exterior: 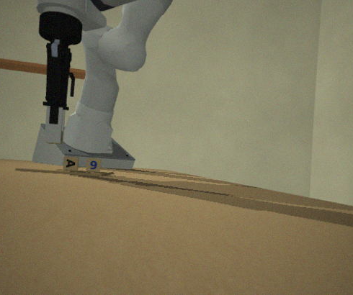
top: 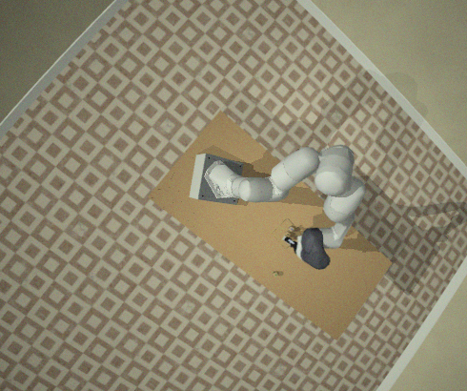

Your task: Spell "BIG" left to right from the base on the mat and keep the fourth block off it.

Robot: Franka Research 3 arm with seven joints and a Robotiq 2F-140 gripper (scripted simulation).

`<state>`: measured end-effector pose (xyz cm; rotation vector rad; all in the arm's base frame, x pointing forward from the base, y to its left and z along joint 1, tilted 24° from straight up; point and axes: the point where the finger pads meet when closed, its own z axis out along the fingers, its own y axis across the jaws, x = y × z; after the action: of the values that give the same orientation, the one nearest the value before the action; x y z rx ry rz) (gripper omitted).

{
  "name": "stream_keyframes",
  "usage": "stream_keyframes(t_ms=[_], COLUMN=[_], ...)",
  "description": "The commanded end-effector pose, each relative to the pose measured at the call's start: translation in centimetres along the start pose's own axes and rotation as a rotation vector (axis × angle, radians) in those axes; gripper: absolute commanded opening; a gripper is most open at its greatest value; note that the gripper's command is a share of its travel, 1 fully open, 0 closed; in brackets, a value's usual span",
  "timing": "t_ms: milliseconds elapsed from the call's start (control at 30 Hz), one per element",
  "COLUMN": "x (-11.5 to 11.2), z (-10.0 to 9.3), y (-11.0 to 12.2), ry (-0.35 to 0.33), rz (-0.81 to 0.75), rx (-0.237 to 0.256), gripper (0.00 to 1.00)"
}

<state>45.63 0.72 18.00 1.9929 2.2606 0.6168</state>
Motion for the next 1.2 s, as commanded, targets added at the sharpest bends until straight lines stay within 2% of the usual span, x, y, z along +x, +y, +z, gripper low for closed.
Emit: stream_keyframes(t_ms=[0,267,1167], x=[-0.5,-0.5,-0.5], z=[1.4,3.9,4.4], y=[0.5,0.6,0.6], ry=[-0.019,-0.019,-0.019], rz=[-0.015,-0.015,-0.015], rx=[-0.019,-0.019,-0.019], gripper=[0.13,0.13,0.13])
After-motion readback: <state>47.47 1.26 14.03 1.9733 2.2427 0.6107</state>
